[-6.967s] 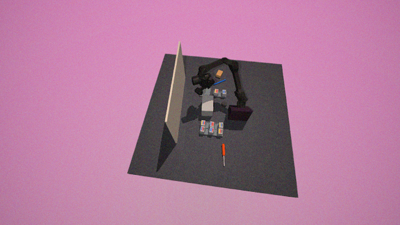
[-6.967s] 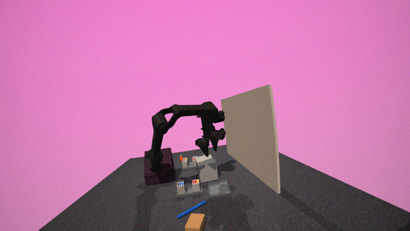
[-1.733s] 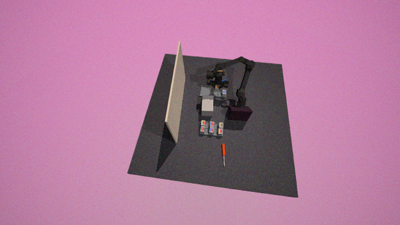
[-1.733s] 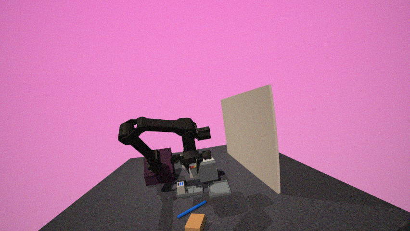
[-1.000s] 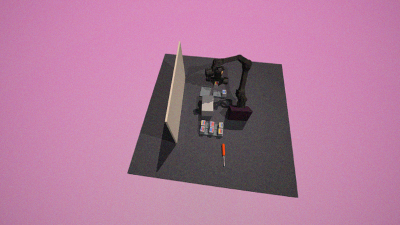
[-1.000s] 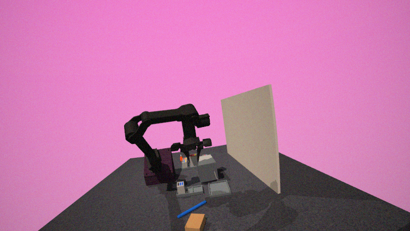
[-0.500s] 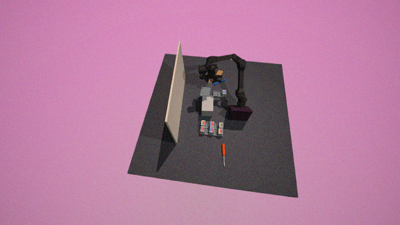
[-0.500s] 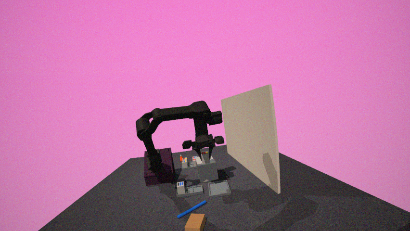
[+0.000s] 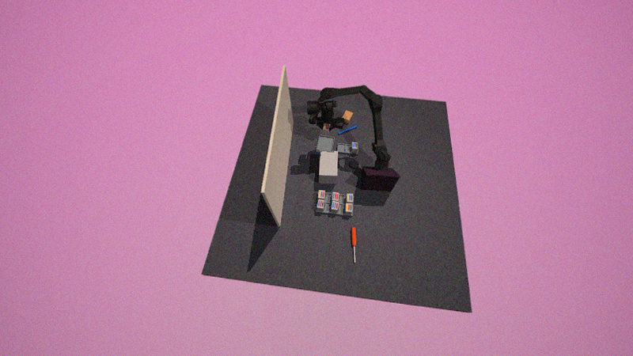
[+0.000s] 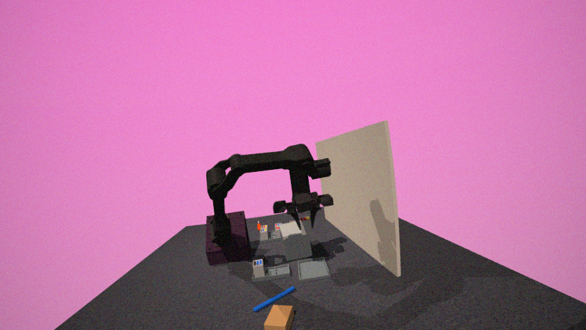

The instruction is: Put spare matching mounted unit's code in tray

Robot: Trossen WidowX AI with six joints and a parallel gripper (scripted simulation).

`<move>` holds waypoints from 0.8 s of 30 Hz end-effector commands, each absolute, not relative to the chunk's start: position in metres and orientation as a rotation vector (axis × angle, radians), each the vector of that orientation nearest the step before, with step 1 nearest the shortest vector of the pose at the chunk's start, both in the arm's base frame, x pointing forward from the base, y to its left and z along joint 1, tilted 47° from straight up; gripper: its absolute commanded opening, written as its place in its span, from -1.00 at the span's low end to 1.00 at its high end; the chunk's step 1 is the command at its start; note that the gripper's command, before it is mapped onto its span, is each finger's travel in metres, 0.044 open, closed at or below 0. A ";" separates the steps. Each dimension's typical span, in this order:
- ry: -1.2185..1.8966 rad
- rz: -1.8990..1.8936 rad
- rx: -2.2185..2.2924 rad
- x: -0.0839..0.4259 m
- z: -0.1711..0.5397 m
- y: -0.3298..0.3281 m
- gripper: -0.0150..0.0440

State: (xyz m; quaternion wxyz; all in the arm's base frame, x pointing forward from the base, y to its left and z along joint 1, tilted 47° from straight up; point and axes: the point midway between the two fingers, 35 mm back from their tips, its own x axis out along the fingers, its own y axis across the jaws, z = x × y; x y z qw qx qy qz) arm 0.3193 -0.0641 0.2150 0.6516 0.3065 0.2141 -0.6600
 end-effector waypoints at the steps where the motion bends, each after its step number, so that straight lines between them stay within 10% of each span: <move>1: 0.487 -1.498 0.690 0.323 0.213 -0.067 -0.49; 24: 0.491 -1.497 0.694 0.327 0.200 -0.080 -0.49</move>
